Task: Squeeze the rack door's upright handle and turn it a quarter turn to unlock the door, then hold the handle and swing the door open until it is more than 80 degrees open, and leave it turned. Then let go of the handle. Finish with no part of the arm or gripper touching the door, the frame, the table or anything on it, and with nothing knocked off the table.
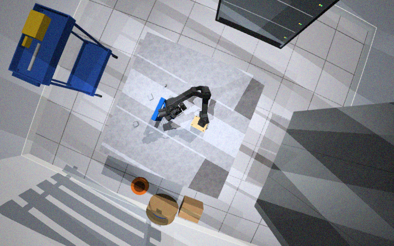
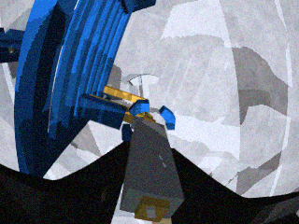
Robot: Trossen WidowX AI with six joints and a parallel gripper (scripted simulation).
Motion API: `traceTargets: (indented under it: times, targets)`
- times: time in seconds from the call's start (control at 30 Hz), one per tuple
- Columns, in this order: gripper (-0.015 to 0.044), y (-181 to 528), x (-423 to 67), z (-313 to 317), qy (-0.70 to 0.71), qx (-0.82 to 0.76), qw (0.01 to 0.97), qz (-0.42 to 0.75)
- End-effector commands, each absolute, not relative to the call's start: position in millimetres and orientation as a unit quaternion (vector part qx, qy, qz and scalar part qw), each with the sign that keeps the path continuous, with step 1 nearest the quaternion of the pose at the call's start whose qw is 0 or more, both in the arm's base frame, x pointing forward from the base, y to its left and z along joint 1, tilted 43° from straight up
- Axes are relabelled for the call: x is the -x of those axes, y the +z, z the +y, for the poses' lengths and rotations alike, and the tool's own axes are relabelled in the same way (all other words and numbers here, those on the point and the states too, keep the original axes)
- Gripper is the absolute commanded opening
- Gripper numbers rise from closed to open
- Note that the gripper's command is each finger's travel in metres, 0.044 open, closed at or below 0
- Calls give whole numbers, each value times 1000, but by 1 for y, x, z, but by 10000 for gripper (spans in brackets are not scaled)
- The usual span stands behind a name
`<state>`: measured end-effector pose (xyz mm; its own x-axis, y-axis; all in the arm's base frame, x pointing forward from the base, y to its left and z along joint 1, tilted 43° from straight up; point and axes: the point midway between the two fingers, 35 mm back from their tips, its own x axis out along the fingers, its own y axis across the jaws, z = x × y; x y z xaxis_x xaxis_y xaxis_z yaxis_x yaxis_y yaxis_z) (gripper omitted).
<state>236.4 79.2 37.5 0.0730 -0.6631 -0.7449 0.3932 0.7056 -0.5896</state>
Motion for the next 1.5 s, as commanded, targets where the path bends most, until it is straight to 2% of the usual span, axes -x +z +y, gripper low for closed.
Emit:
traceTargets:
  times: [0.0,1.47]
  targets:
    - [9,44,-236,71,-340,151,718,588]
    - [9,95,-254,16,-149,361,639,663]
